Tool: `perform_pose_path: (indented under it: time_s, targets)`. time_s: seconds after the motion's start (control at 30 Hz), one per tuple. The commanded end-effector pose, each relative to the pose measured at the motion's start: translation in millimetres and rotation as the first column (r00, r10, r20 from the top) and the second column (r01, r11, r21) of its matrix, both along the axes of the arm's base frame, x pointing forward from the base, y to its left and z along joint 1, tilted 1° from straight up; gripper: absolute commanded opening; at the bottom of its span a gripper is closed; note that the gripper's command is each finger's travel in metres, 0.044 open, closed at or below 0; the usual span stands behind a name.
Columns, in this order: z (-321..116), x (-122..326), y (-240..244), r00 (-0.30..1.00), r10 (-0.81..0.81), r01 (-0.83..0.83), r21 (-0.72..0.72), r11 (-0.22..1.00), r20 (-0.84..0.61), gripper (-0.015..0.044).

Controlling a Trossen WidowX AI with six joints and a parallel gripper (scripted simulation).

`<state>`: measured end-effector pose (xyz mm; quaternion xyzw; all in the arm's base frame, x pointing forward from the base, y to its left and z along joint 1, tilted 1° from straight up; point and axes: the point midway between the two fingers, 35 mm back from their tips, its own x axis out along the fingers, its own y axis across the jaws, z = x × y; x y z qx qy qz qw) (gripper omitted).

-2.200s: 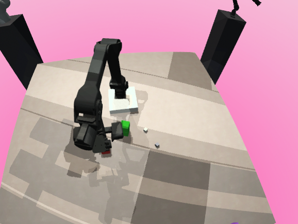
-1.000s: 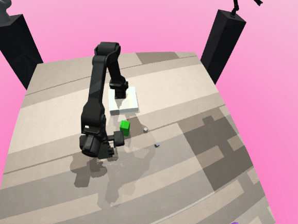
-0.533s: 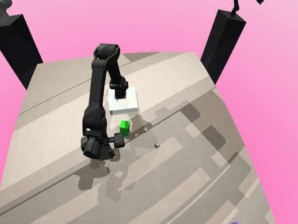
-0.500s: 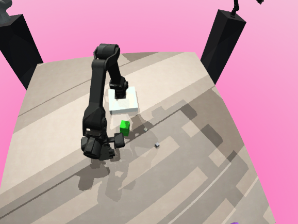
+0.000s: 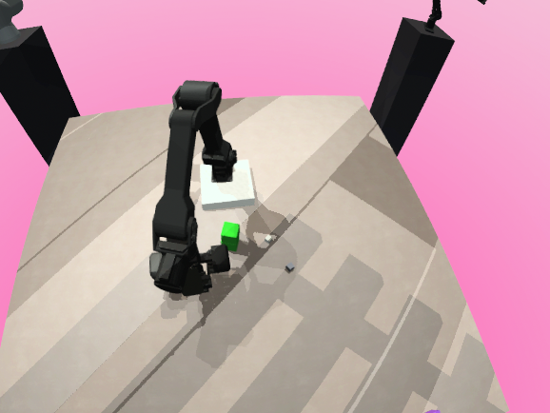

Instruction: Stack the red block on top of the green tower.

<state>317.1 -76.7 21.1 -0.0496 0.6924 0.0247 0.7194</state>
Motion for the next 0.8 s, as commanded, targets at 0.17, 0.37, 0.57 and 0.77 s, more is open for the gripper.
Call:
perform_pose_path:
  time_s: [0.17,0.37,0.57,0.77]
  targets:
    - [0.0,0.3,0.7,1.0,0.005,-0.005,0.005,1.0,0.002,0.0164]
    - [0.0,0.3,0.7,1.0,0.005,-0.005,0.005,1.0,0.002,0.0124]
    - [22.7,-0.3,0.9,1.0,0.005,-0.005,0.005,1.0,0.002,0.0]
    - [52.0,-1.7,1.6,1.0,0.005,-0.005,0.005,1.0,0.002,0.0]
